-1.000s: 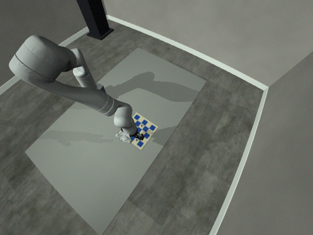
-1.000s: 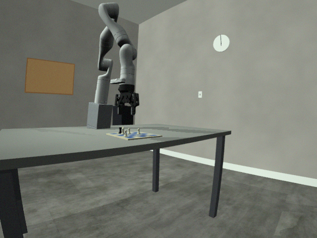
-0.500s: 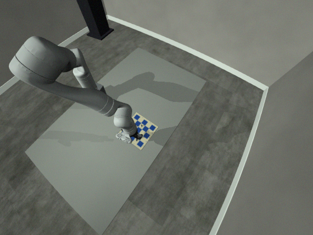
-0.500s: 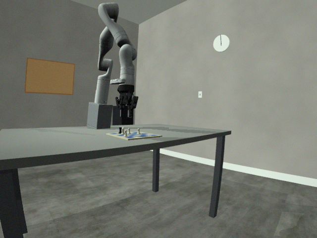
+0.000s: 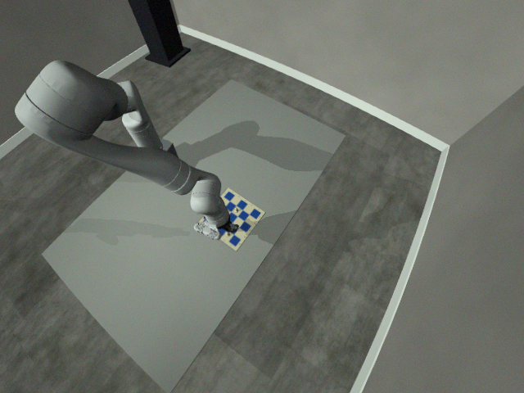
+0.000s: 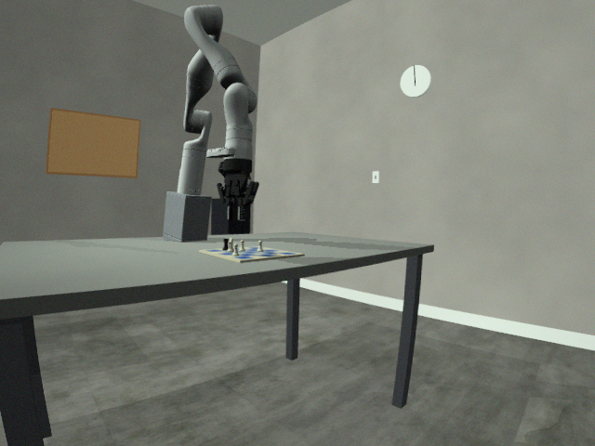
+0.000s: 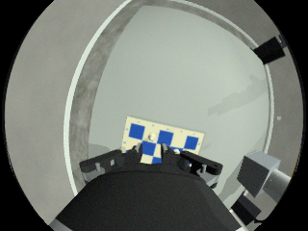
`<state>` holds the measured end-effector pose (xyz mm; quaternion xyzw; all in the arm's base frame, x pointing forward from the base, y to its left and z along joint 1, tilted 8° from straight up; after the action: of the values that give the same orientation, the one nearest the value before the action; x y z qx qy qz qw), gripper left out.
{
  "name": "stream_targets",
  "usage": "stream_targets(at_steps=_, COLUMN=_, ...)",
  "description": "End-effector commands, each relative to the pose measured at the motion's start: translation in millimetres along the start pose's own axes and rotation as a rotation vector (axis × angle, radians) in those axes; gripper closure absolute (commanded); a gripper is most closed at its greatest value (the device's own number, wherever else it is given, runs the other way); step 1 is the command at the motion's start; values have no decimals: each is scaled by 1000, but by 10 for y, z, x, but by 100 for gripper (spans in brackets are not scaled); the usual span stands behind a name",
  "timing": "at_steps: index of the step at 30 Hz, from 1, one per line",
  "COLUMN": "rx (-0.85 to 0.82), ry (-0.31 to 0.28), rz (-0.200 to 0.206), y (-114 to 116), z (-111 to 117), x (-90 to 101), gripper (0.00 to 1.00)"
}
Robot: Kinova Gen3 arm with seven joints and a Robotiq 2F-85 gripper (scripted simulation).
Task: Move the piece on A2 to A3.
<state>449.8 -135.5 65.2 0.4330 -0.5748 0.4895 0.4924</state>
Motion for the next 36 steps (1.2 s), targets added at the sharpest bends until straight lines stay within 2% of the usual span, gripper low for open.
stream_targets(at_steps=1, rx=0, ry=1, rz=2, y=-5, z=1, x=7, gripper=66)
stream_targets(at_steps=20, rx=0, ry=0, rz=2, y=-5, z=1, x=-8, gripper=66)
stream_targets(at_steps=36, rx=0, ry=0, rz=1, y=-6, z=2, x=-143, gripper=66)
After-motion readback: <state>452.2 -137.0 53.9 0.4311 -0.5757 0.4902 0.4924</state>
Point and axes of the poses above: the point where the finger pads meet when closed, its own x axis back along the fingers, its own y axis across the jaws, z = x × y, the point moved 7 cm from there along x, back along the fingers, and after that the axes turned 14 degrees about -x, right-handed, at the moved point
